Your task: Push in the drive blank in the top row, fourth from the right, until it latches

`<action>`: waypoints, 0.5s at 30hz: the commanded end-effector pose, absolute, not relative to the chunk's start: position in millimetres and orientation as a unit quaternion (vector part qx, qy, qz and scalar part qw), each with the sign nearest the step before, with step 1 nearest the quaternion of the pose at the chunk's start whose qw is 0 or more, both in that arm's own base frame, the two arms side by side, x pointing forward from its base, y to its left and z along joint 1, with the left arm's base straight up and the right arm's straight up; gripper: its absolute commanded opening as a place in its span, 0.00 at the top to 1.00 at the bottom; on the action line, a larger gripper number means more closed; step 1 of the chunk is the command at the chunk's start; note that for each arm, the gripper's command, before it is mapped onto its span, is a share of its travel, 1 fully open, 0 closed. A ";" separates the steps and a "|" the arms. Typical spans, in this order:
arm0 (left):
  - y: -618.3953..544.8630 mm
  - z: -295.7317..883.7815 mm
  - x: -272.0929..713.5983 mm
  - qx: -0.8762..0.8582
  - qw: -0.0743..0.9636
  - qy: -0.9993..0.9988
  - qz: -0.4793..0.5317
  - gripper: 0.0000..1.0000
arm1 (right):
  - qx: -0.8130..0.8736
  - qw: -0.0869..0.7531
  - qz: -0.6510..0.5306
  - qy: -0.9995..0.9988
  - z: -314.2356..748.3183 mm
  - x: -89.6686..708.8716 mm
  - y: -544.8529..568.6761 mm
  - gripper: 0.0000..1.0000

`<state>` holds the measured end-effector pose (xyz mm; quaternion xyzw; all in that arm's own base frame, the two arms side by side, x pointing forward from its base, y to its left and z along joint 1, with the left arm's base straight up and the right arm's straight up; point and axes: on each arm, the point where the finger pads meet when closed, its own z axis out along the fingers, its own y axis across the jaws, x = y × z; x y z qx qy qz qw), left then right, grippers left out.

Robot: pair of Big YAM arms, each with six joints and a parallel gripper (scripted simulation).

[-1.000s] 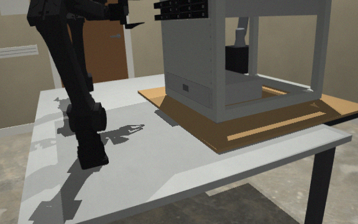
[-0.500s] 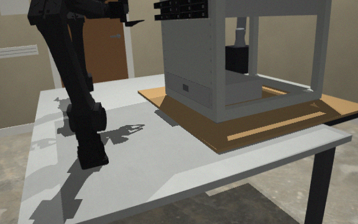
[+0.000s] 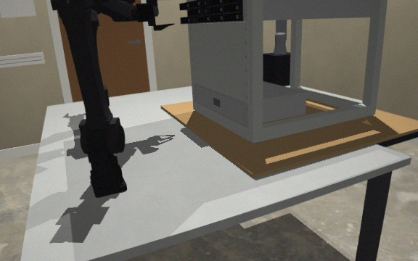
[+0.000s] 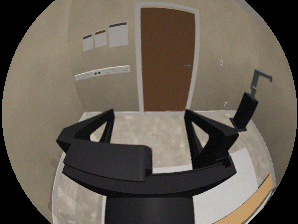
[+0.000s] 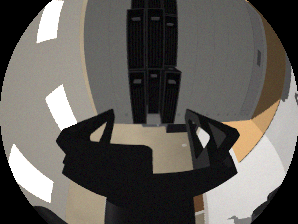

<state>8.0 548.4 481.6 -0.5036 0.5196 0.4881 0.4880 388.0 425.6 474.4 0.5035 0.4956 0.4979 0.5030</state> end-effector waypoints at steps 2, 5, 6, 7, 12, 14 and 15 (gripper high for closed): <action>544.9 500.5 6.2 -0.497 0.503 0.503 0.497 0.00 | 0.514 0.500 0.510 0.475 501.5 403.6 434.7 0.00; 544.9 500.5 6.2 -0.497 0.503 0.503 0.497 0.00 | 0.514 0.500 0.511 0.475 501.8 408.1 441.8 0.00; 544.9 500.5 6.2 -0.497 0.503 0.503 0.497 0.00 | 0.514 0.500 0.511 0.475 501.8 408.7 442.7 0.00; 544.9 500.5 6.2 -0.497 0.503 0.503 0.497 0.00 | 0.514 0.500 0.511 0.475 501.9 408.9 443.0 0.00; 544.9 500.5 6.2 -0.497 0.503 0.503 0.497 0.00 | 0.510 0.504 0.499 0.487 483.2 407.6 440.4 0.00; 544.9 500.5 6.2 -0.497 0.503 0.503 0.497 0.00 | 0.511 0.503 0.502 0.483 485.4 407.3 439.8 0.00; 544.9 500.5 6.2 -0.497 0.503 0.503 0.497 0.00 | 0.511 0.503 0.502 0.483 485.4 407.3 439.8 0.00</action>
